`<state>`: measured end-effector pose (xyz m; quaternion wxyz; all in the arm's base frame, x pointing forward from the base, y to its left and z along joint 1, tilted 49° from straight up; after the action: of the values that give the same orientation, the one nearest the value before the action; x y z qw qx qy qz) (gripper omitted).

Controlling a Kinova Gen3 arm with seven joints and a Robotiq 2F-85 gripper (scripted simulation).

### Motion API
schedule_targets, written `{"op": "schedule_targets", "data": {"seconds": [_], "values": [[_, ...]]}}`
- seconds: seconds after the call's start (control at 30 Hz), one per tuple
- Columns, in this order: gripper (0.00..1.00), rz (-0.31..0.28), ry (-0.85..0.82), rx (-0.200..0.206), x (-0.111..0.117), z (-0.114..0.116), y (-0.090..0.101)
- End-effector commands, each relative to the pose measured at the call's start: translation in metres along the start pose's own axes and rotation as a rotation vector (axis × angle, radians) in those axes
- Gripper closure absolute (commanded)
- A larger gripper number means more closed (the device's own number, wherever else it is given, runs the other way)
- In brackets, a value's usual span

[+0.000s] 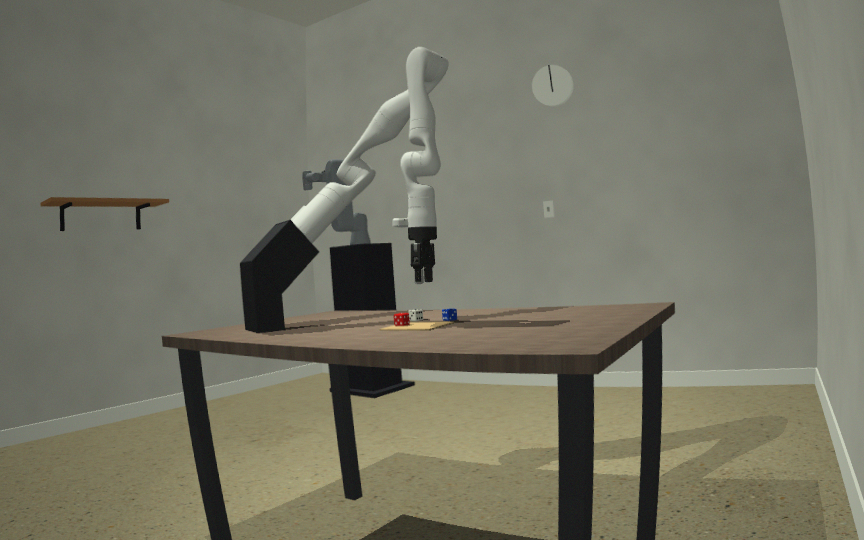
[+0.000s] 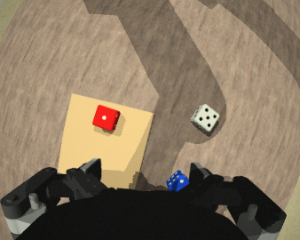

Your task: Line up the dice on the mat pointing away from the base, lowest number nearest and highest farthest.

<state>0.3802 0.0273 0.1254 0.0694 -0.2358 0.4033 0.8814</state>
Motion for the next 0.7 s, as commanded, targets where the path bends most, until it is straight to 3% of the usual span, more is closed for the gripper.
{"op": "schedule_targets", "data": {"seconds": [0.0, 0.67], "values": [[0.00, -0.001, -0.119, 0.007, -0.011, 0.012, 0.000], [0.00, -0.042, -0.683, -0.003, -0.044, 0.048, -0.001]]}}
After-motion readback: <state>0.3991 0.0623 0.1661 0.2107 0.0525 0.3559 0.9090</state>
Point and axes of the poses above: the point where the finger pads meet when closed, its own y axis back along the fingers, its own z axis across the jaws, x = y × z, the point moved 8 cm from there along y, back along the fingers, and after that the axes turned 1 degree about y, right-handed, at the moved point
